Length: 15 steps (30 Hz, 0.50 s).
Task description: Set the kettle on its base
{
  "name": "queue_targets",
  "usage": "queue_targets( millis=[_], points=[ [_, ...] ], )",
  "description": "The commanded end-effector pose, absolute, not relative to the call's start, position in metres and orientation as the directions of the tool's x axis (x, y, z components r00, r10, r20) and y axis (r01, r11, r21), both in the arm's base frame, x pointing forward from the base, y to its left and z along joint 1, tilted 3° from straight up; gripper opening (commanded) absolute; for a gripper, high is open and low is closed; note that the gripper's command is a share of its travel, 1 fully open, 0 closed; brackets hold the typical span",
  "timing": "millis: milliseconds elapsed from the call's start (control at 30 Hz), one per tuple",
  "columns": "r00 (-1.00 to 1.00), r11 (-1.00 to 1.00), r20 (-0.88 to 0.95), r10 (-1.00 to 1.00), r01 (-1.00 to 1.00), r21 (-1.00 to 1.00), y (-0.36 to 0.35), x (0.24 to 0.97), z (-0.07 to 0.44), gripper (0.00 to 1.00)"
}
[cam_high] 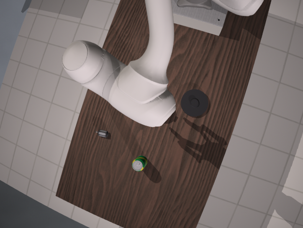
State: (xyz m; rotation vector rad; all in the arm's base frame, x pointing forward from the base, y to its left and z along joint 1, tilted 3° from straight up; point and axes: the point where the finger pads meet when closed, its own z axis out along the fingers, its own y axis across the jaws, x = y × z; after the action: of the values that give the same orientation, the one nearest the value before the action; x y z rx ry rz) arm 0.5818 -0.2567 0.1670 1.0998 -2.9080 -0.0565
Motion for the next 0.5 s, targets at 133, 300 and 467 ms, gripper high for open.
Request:
queue_targets(
  millis=[133,300,467],
  points=[
    [-0.665,0.664,0.009,-0.747,-0.746,0.048,-0.2638,0.5779,0.1632,0.52],
    [-0.633,0.632,0.007,-0.774,-0.773,0.049,-0.2663,0.5763,0.1616,0.52],
    [-0.583,0.582,0.003,-0.813,-0.812,0.05,-0.2699,0.574,0.1592,0.52]
  ],
)
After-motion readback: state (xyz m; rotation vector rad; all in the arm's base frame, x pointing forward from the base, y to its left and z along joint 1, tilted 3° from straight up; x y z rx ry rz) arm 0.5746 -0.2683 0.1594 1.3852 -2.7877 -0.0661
